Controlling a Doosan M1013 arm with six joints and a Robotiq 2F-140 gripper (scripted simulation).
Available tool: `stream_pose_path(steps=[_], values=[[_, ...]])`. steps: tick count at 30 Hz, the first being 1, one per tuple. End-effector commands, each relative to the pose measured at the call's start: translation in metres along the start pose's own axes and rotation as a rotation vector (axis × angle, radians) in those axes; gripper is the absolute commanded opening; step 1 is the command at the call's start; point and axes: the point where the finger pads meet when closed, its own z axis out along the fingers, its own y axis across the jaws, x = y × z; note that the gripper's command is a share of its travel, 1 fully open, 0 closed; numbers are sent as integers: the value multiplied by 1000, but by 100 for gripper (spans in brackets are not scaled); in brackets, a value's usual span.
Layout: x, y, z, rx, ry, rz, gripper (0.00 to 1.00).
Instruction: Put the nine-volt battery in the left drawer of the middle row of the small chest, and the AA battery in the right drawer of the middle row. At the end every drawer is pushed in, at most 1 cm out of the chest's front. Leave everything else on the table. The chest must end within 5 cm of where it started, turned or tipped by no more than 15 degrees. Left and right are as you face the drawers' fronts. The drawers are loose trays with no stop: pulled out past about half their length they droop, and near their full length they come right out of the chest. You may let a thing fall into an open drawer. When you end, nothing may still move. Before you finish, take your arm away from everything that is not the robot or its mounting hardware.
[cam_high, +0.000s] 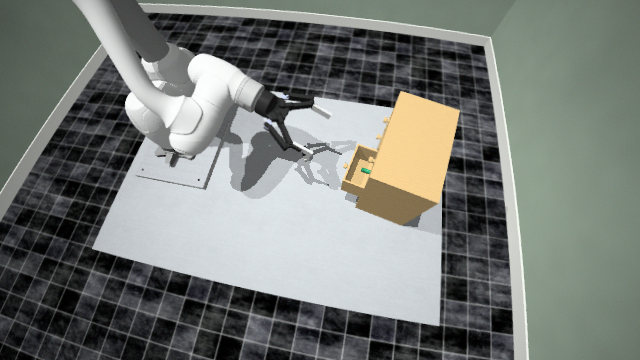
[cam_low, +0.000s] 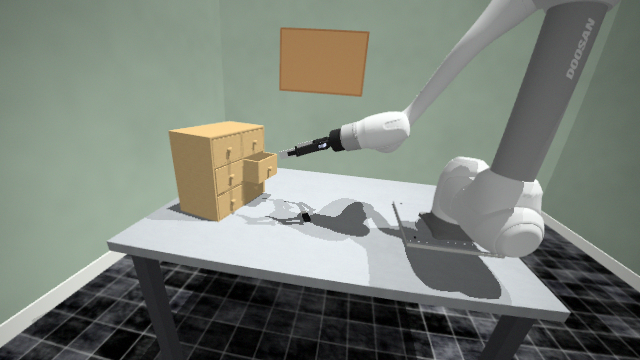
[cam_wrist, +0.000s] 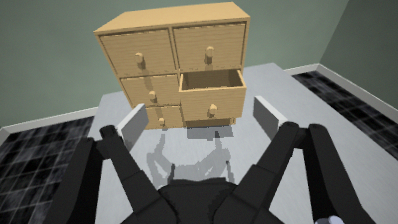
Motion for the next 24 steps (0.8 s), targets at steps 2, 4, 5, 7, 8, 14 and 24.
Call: stream_pose_path(steps=[2,4,5,7,8,14,24], values=[[-5,0,-18,-1,0,0,100],[-5,0,-18,-1,0,0,100],[-6,0,-21,-1,0,0,100],[-8,0,-28,-1,0,0,100],[-9,0,-30,-1,0,0,100],[-12,0,-40,-1,0,0,100],[-12,0,-42,-1,0,0,100]])
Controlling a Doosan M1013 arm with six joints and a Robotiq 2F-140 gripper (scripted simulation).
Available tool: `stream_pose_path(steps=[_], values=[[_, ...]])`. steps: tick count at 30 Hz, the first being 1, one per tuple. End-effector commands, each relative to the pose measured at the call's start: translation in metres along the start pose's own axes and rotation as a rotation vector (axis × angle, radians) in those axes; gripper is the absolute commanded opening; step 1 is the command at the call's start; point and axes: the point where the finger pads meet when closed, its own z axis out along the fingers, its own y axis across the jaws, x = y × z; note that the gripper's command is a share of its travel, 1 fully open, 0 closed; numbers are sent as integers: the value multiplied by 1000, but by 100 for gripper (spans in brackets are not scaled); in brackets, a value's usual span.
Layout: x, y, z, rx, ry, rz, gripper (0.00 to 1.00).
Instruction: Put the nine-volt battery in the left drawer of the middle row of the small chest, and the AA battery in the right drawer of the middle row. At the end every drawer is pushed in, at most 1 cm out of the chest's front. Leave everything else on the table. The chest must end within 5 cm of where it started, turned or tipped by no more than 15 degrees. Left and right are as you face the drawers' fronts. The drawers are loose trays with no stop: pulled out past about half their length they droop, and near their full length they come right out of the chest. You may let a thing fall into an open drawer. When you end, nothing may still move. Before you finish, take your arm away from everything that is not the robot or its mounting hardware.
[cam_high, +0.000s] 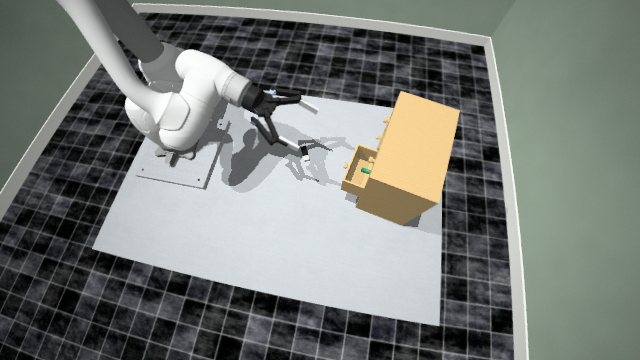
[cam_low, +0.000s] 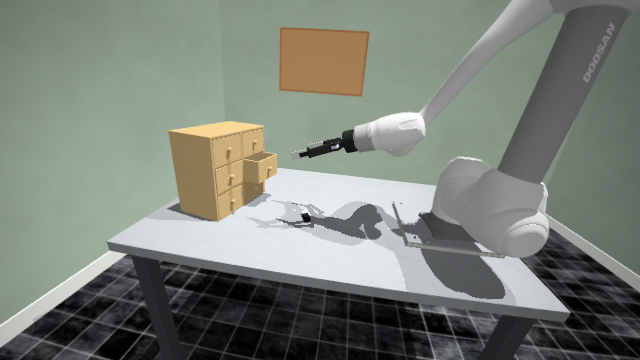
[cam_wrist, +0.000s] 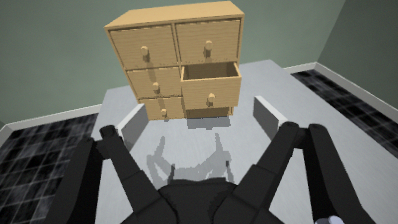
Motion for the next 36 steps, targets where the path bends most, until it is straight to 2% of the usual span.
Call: stream_pose_path(steps=[1,14,36], values=[[0,0,0,0,0,0,100],[1,1,0,-2,-30,0,100],[6,1,-2,-2,-189,0,100]])
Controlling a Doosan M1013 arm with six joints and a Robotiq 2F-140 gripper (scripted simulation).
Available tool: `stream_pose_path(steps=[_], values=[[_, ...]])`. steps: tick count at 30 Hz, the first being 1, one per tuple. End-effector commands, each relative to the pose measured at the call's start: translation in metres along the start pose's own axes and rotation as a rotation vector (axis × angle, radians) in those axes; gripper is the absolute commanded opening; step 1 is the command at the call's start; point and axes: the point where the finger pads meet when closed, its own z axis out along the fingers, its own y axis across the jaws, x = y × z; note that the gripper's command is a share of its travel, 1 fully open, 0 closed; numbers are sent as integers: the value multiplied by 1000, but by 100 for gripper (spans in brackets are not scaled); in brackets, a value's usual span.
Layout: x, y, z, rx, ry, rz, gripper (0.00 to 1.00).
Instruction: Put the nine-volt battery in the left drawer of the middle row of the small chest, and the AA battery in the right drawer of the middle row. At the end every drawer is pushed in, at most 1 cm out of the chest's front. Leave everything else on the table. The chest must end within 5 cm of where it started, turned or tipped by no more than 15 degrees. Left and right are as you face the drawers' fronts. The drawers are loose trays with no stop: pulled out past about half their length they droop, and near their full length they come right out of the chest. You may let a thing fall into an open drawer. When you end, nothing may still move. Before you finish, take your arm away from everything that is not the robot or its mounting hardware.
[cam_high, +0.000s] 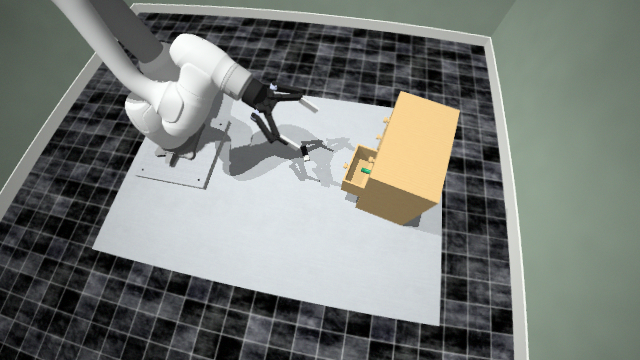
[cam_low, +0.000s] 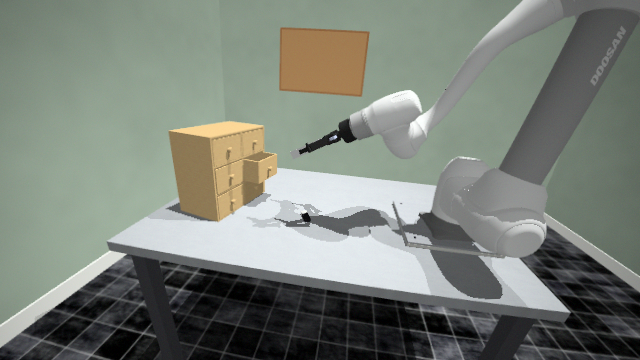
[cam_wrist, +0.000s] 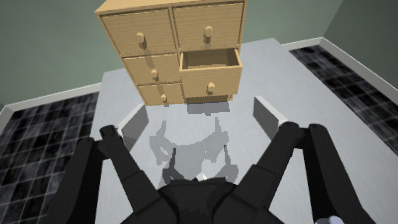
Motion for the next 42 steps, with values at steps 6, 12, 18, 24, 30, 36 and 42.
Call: stream_pose_path(steps=[6,12,18,24,30,36,42], values=[[2,1,-1,-9,-69,-1,100],[3,1,-2,-10,-96,-1,100],[4,0,-2,-8,-136,0,100],[5,0,-3,-7,-181,0,100],[6,0,-4,-8,-219,0,100],[9,0,-5,-8,-302,0,100],[13,0,-7,-7,-462,1,100]])
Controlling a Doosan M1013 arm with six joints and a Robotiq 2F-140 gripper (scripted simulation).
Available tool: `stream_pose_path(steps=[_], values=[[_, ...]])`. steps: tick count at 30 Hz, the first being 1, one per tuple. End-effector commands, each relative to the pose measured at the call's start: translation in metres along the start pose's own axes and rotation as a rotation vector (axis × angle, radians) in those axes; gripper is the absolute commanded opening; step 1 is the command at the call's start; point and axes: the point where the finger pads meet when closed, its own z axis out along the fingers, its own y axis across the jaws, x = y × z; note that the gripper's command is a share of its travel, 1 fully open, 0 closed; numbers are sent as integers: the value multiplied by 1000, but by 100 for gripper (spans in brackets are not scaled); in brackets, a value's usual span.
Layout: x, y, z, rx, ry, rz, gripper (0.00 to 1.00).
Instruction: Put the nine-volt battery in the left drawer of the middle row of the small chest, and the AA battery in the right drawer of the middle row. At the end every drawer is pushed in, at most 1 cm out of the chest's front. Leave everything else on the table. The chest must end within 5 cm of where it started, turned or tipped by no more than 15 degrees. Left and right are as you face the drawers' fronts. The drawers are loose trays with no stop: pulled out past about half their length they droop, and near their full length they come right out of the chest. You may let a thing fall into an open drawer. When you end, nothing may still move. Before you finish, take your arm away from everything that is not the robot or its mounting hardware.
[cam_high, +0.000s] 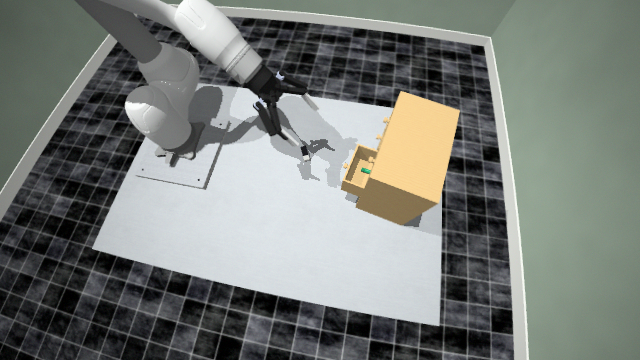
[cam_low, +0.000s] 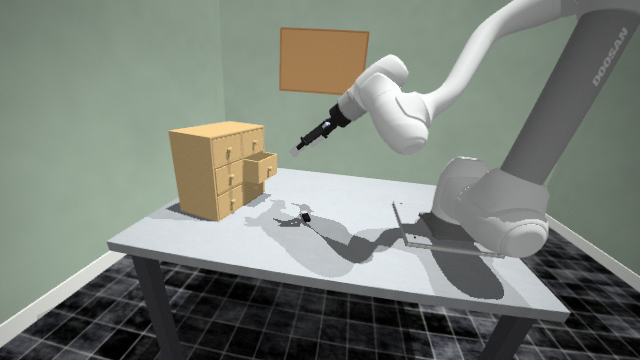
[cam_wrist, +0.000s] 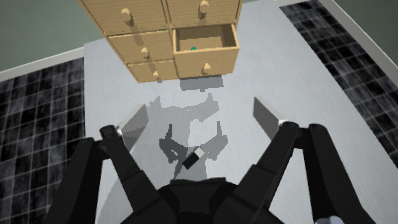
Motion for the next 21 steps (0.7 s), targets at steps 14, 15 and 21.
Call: stream_pose_path(steps=[14,15,21], values=[[13,3,-10,46,-548,-24,100],[14,3,-10,46,-571,-25,100],[16,3,-12,45,-652,-27,100]])
